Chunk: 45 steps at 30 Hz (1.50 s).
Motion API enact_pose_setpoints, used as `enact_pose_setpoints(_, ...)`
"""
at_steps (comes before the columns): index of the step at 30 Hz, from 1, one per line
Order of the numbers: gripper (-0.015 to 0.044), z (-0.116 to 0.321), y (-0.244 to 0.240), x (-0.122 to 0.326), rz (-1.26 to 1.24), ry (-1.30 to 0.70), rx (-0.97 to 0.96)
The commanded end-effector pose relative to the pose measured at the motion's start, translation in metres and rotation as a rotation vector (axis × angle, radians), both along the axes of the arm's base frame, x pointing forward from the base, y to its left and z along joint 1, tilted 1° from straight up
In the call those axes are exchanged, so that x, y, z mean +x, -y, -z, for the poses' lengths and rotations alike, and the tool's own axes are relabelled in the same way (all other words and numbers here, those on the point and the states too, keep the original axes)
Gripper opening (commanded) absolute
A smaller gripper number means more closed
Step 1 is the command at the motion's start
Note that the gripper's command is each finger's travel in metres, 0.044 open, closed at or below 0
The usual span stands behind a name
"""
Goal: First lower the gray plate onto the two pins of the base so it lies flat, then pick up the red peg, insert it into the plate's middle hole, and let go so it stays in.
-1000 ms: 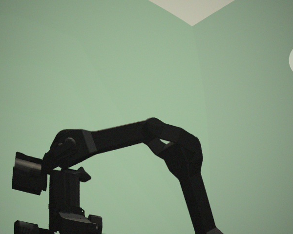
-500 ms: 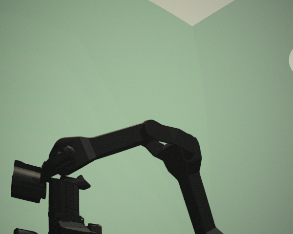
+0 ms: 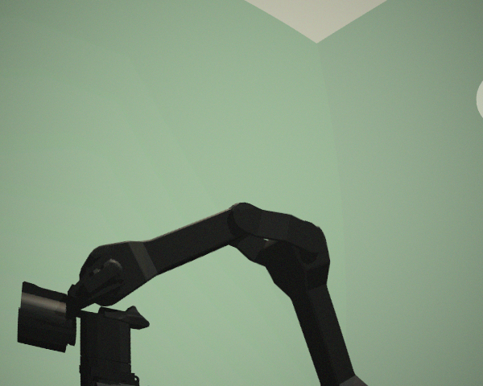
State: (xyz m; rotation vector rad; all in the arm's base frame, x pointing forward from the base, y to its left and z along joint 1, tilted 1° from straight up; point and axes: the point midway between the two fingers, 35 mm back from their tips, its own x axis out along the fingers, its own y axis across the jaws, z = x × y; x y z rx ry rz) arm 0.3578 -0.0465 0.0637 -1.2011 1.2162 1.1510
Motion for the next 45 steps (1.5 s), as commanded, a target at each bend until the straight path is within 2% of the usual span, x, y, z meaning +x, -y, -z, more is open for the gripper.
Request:
enact_pose_setpoints(1,0.0,0.005,0.0,0.0,-0.005,0.0,0.001)
enact_pose_setpoints(10,0.0,0.003,0.0,0.0,0.0,0.0,0.0)
enact_pose_setpoints(27,0.044,0.003,0.0,0.0,0.0,0.0,0.0)
enact_pose_setpoints(32,0.044,0.0,0.0,0.001,0.001,0.001,0.001)
enact_pose_setpoints(41,0.044,-0.109,-0.001,-0.002,0.001,0.003,0.004)
enact_pose_setpoints(45,0.044,-0.116,0.0,-0.001,-0.005,0.0,0.001)
